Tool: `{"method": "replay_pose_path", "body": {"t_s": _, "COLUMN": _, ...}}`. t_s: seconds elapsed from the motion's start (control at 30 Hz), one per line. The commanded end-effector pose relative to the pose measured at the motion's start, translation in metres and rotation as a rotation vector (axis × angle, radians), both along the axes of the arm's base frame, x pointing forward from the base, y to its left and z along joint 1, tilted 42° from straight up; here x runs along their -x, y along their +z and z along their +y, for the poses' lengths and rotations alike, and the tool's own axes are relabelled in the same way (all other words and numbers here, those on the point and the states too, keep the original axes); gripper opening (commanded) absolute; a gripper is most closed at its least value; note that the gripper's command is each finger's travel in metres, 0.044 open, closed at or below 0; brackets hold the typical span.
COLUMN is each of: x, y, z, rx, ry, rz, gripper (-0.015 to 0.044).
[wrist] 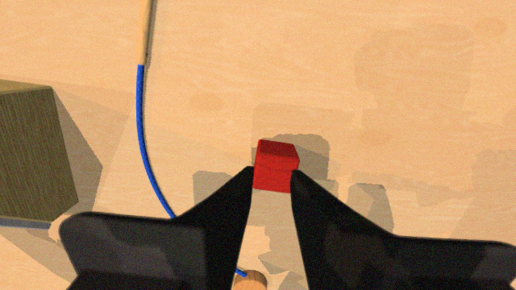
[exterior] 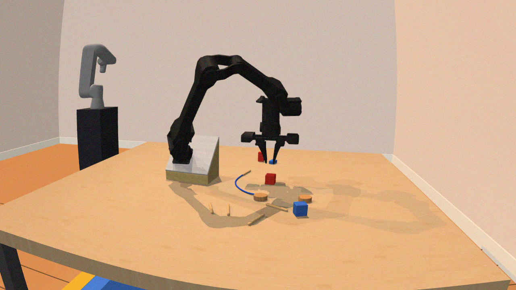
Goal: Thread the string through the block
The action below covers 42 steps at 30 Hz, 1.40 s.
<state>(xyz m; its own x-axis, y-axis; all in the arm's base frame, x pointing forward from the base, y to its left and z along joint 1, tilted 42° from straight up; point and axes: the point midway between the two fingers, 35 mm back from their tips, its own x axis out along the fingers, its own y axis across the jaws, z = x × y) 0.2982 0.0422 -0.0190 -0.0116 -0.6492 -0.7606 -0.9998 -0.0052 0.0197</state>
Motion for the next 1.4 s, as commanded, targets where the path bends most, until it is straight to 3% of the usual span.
{"method": "replay_pose_path", "body": {"t_s": 0.0, "x": 0.028, "y": -0.014, "z": 0.019, "rx": -0.01, "ry": -0.055, "rz": -0.043, "gripper": 0.0184}}
{"method": "replay_pose_path", "body": {"t_s": 0.2, "x": 0.09, "y": -0.036, "z": 0.043, "rx": 0.006, "ry": -0.166, "rz": -0.123, "gripper": 0.0341}}
{"method": "replay_pose_path", "body": {"t_s": 0.33, "x": 0.1, "y": -0.039, "z": 0.045, "rx": 0.015, "ry": -0.177, "rz": -0.132, "gripper": 0.044}}
{"method": "replay_pose_path", "body": {"t_s": 0.37, "x": 0.1, "y": -0.039, "z": 0.045, "rx": 0.015, "ry": -0.177, "rz": -0.132, "gripper": 0.044}}
{"method": "replay_pose_path", "body": {"t_s": 0.77, "x": 0.1, "y": -0.039, "z": 0.045, "rx": 0.015, "ry": -0.177, "rz": -0.132, "gripper": 0.0125}}
{"method": "replay_pose_path", "body": {"t_s": 1.37, "x": 0.099, "y": -0.049, "z": 0.037, "rx": 0.015, "ry": -0.176, "rz": -0.132, "gripper": 0.0122}}
